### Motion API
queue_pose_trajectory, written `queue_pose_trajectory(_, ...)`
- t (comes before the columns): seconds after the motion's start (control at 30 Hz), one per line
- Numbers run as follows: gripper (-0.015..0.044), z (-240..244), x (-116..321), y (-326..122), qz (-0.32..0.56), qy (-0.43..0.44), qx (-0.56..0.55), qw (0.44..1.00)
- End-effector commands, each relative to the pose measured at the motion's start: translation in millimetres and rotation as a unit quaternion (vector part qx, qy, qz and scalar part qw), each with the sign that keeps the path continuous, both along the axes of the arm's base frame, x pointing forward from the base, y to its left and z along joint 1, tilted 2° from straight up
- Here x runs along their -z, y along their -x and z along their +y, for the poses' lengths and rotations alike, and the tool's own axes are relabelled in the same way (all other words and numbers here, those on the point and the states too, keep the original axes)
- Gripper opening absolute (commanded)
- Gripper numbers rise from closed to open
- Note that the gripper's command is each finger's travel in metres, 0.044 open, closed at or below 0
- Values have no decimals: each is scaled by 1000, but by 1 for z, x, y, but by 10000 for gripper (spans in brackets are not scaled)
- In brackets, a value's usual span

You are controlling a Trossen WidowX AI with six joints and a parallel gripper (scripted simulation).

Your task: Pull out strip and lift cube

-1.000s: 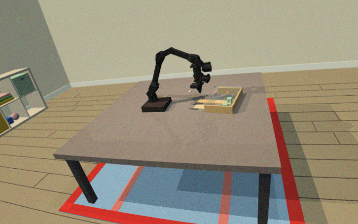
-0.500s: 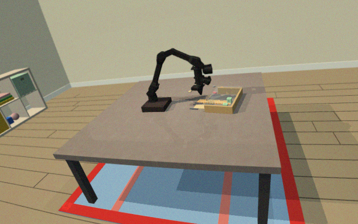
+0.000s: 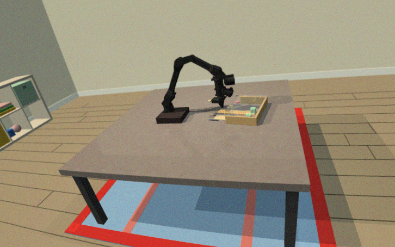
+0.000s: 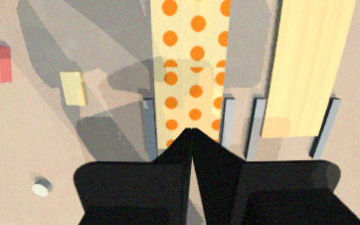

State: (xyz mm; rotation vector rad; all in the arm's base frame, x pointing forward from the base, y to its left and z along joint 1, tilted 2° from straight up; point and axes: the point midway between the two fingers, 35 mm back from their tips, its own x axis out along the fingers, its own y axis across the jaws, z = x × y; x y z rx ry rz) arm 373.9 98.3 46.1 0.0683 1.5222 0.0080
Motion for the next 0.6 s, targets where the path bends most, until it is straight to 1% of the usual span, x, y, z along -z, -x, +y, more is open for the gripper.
queue_pose_trajectory(0.0,0,0,8,0,1,2,2,1000)
queue_pose_trajectory(0.37,0,2,26,2,2,2,2,1000)
queue_pose_trajectory(0.57,0,2,27,2,2,2,2,1000)
